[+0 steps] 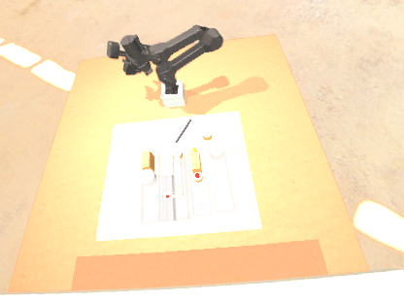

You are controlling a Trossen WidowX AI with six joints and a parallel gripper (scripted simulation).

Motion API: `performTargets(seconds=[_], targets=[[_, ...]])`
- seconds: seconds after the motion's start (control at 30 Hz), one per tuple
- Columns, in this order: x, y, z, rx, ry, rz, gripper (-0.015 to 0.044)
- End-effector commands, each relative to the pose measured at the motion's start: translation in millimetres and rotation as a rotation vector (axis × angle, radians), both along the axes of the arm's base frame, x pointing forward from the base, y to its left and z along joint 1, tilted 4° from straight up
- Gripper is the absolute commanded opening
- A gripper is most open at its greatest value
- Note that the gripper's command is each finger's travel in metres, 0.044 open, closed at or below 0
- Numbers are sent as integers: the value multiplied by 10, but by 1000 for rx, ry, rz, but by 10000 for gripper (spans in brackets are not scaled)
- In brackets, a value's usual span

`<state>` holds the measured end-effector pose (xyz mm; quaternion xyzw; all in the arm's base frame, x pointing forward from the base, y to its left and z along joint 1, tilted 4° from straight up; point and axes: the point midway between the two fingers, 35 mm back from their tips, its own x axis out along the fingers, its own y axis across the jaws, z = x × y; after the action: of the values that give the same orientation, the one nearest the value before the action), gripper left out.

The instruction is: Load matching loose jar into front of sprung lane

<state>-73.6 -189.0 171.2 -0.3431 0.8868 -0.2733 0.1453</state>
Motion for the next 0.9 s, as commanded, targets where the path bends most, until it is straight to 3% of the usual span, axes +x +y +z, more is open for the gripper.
performTargets(seconds=[0.0,0.23,0.43,0.63,0.87], targets=[[22,-15,2,-3,-7,12,426],[975,-375,6,-27,-332,424,440],[1970,-279,-98,104,-689,690,440],[2846,246,-275,365,-1013,787,440],[3485,1233,-526,735,-1243,664,440]])
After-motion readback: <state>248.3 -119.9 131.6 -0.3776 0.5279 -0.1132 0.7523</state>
